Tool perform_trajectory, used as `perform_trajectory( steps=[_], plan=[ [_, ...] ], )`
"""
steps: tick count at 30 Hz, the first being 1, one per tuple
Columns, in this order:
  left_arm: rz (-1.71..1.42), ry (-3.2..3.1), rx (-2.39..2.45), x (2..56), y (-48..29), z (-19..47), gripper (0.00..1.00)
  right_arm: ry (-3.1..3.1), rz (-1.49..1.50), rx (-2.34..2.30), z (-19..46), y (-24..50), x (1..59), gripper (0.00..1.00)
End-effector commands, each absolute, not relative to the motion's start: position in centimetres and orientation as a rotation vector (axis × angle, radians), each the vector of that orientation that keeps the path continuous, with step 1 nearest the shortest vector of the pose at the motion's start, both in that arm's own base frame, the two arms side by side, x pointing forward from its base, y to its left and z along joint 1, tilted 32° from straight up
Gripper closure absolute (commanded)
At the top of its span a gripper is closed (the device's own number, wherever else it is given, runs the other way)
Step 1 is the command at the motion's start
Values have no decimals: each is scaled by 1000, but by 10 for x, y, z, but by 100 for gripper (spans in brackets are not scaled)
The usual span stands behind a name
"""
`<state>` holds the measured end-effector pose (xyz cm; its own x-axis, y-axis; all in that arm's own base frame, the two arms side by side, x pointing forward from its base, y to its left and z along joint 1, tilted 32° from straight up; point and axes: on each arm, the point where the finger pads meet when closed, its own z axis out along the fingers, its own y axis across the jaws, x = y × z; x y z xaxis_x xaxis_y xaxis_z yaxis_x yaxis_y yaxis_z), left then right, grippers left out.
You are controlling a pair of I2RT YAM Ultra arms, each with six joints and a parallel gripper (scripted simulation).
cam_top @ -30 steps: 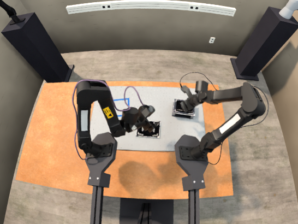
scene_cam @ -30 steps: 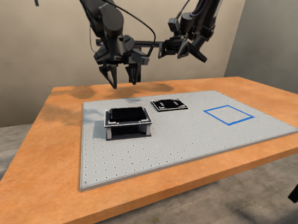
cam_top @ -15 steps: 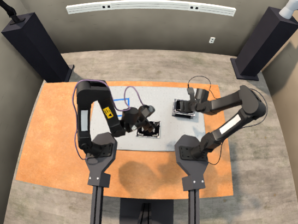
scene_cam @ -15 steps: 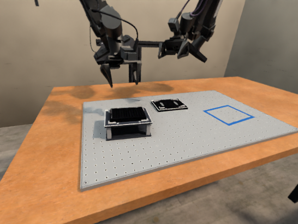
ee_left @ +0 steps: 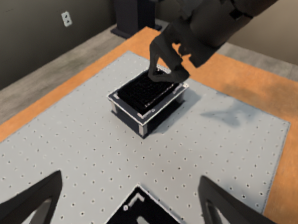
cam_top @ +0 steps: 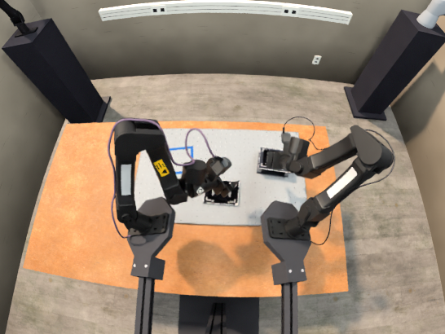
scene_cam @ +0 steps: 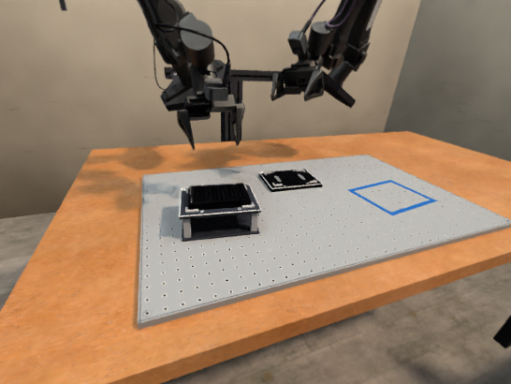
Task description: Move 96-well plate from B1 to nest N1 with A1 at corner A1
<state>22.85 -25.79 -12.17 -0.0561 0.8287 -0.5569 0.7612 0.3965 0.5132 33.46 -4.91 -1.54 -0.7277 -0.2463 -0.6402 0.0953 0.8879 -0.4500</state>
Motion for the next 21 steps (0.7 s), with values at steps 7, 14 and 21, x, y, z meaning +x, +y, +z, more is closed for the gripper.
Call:
perform_trajectory(
  steps=[7, 14, 21],
  plan=[
    [91, 1812, 1374, 227, -262, -120, 0, 2262, -586, -91, -7, -45, 343, 0],
    [91, 1812, 1374, 227, -262, -120, 0, 2262, -586, -91, -7, -45, 343, 0],
    [91, 1812, 1374, 227, -262, -120, 0, 2262, -586, -91, -7, -45, 343, 0]
  ],
)
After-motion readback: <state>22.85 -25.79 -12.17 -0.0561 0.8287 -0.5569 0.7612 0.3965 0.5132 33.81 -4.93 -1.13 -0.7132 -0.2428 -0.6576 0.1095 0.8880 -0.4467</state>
